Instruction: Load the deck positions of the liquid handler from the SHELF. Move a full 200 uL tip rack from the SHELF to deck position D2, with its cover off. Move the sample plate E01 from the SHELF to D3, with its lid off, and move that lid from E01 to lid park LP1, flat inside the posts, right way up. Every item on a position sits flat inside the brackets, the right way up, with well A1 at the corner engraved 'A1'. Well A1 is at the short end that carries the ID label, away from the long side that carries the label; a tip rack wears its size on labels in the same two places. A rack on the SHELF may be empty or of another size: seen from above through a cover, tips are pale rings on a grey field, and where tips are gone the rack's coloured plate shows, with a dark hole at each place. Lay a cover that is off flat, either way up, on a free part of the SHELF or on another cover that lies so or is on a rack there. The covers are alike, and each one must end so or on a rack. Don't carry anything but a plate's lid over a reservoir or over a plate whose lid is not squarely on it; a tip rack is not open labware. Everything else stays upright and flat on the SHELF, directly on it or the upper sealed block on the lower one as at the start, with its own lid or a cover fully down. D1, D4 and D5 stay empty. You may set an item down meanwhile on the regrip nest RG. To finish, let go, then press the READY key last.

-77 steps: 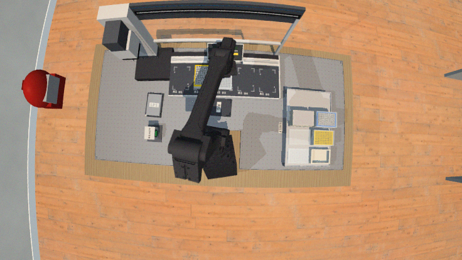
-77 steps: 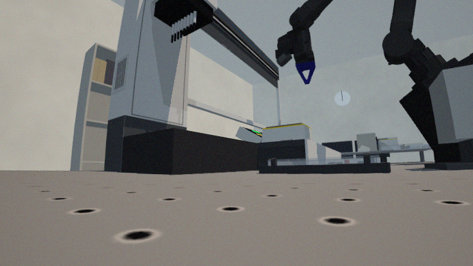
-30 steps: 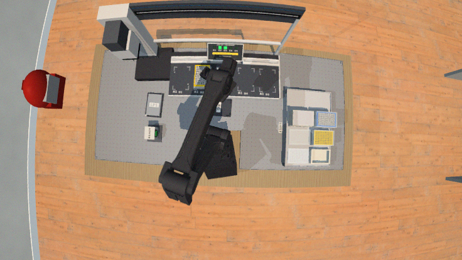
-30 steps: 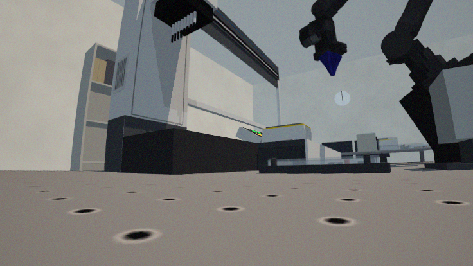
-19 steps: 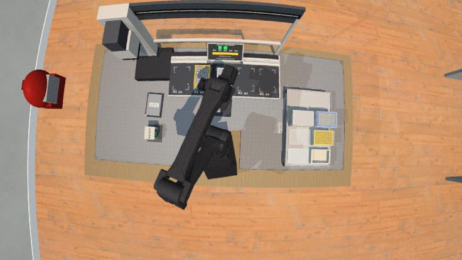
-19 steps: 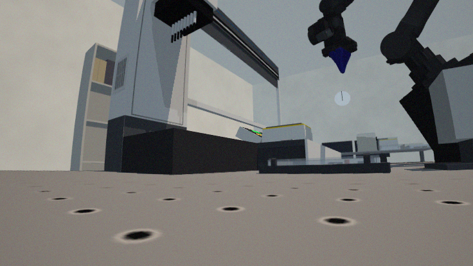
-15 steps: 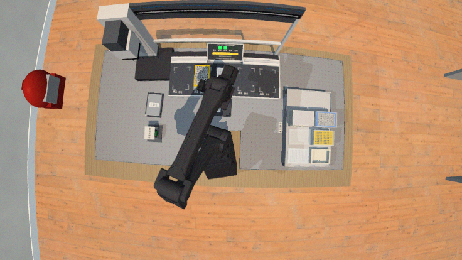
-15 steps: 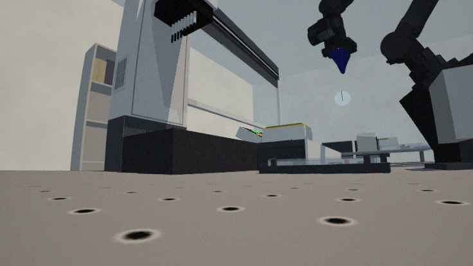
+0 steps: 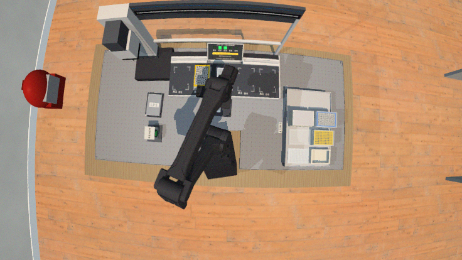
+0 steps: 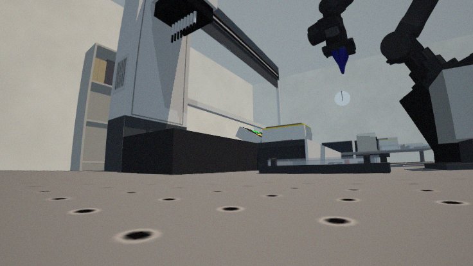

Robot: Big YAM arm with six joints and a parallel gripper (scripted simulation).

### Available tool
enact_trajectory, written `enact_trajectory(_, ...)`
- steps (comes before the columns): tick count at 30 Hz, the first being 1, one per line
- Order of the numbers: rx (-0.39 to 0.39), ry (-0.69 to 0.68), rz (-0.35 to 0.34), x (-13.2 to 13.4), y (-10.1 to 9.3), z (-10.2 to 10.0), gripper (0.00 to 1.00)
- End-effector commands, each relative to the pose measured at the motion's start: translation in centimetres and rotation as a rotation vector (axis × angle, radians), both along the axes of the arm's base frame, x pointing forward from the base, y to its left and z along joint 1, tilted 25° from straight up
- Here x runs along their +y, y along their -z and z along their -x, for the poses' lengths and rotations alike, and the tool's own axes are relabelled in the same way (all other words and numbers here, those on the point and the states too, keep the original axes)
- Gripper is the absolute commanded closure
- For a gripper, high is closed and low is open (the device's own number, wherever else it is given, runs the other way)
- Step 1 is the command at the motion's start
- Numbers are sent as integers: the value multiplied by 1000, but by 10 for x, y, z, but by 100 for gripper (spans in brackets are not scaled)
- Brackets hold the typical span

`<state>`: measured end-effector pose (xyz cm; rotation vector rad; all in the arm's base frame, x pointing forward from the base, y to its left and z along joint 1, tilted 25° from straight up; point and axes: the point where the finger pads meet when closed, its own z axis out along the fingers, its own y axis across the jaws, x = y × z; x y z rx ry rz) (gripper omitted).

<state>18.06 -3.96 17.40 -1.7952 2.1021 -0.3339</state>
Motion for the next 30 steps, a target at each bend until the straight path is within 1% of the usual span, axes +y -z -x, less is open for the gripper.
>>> enact_trajectory(1,-47,-83,53,-2,-15,-6,100)
enact_trajectory(3,-47,-83,53,-2,-15,-6,100)
enact_trajectory(6,-36,-73,39,16,-7,-4,100)
enact_trajectory(10,-38,-73,34,36,-9,-5,100)
enact_trajectory(13,-40,-73,30,52,-18,-11,100)
enact_trajectory(16,-76,-72,21,69,-37,-17,100)
enact_trajectory(18,-76,-72,15,80,-38,-17,100)
enact_trajectory(20,-76,-72,15,80,-38,-17,100)
enact_trajectory(30,-67,-73,-8,135,-41,-19,100)
